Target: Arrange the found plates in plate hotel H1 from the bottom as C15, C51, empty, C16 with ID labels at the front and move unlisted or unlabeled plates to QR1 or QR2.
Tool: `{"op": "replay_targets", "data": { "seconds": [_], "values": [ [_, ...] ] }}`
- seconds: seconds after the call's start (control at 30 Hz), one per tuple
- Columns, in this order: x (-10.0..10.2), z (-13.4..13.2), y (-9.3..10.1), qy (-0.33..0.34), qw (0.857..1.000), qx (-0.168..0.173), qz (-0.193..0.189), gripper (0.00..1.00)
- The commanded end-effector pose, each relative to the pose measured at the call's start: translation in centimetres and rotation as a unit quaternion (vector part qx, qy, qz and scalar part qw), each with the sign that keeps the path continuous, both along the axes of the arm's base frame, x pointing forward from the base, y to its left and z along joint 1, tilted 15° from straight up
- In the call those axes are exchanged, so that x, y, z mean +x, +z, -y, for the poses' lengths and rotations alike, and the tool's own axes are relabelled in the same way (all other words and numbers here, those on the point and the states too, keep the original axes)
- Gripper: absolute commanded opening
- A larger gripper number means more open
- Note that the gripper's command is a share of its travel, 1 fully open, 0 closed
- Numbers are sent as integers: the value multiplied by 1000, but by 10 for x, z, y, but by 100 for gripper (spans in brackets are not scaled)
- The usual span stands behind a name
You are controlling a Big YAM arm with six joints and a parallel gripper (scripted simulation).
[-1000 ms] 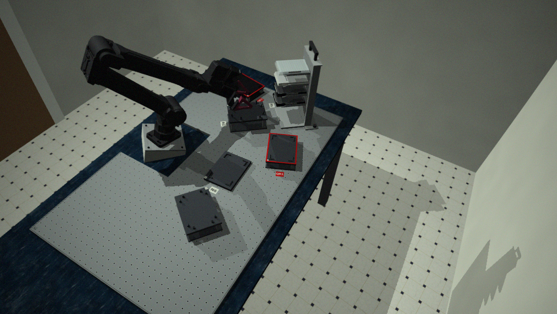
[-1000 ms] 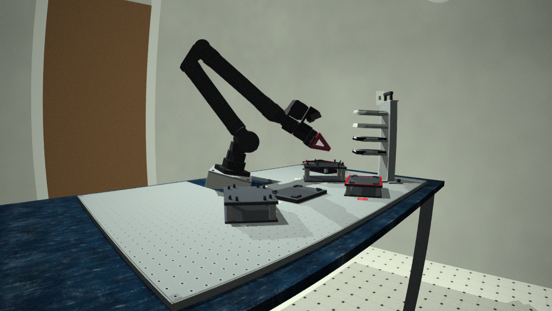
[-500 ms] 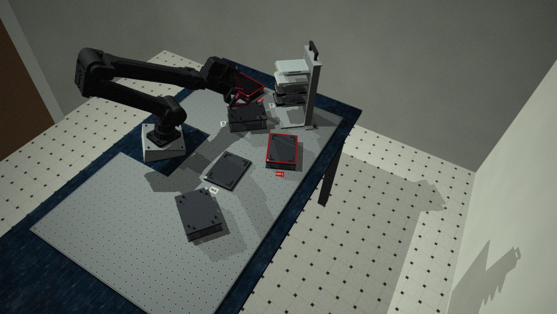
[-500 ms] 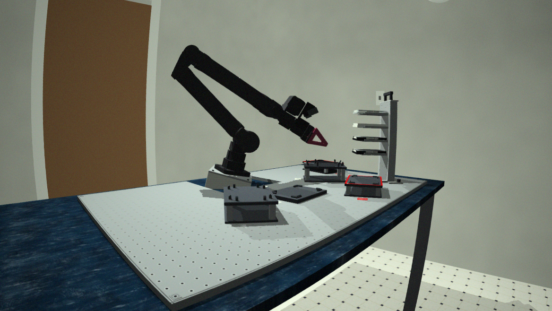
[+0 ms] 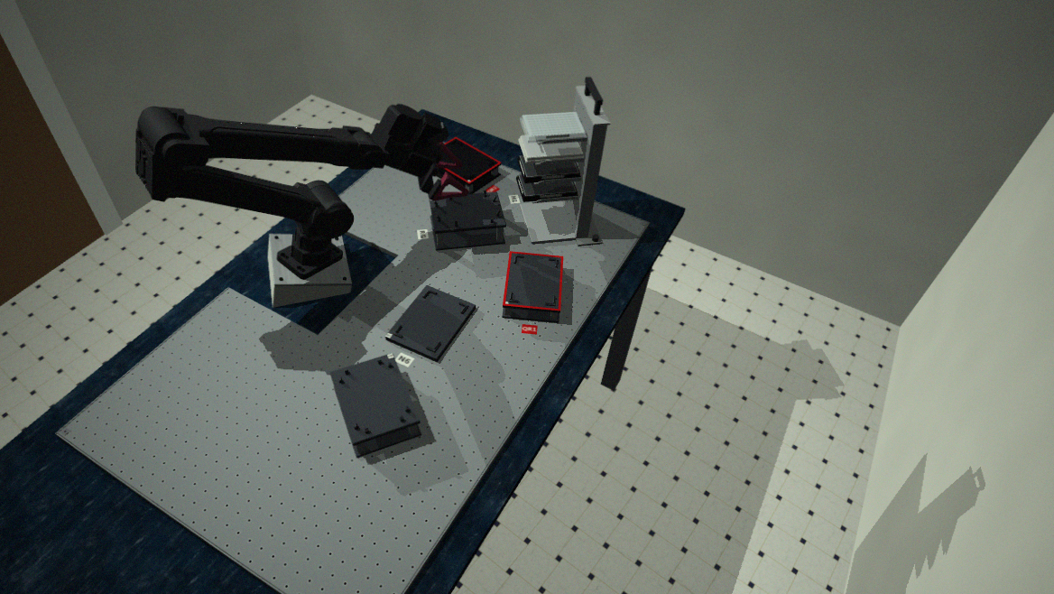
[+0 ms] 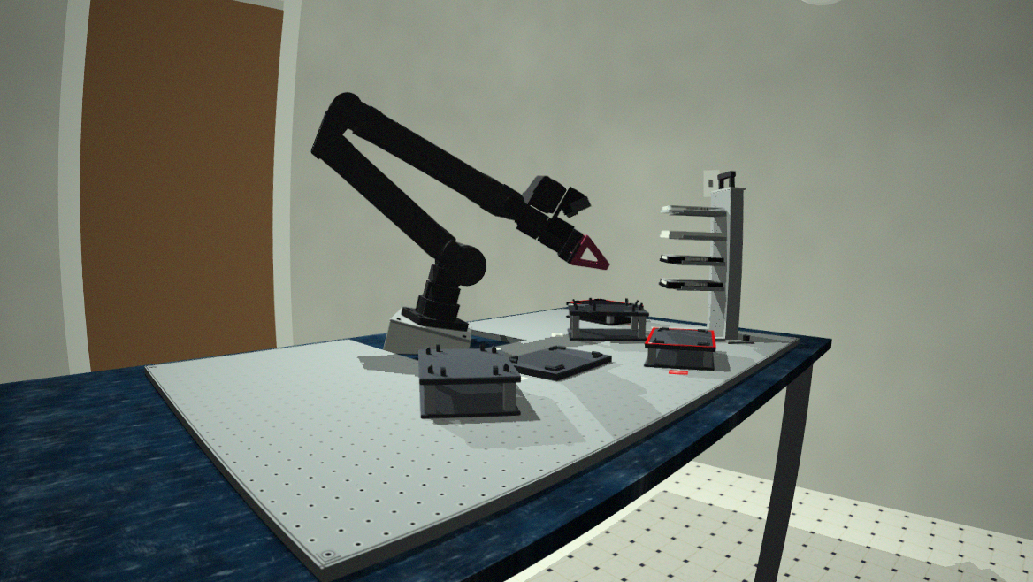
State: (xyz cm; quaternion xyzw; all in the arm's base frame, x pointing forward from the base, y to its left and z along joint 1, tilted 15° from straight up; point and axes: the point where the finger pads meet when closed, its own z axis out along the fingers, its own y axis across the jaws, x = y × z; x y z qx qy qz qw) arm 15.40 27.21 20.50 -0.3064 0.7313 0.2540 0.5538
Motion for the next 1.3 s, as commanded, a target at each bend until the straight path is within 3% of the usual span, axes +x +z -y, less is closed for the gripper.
{"op": "replay_targets", "data": {
  "seconds": [0.0, 0.23, 0.27, 1.27],
  "values": [
    [5, -4, -3, -5, 1000, 7, 3, 100],
    [9, -8, -26, -4, 1000, 4, 5, 100],
    [13, -19, 3, -4, 1000, 28, 13, 100],
    [38, -45, 12, -4, 999, 29, 16, 100]
  ]
}}
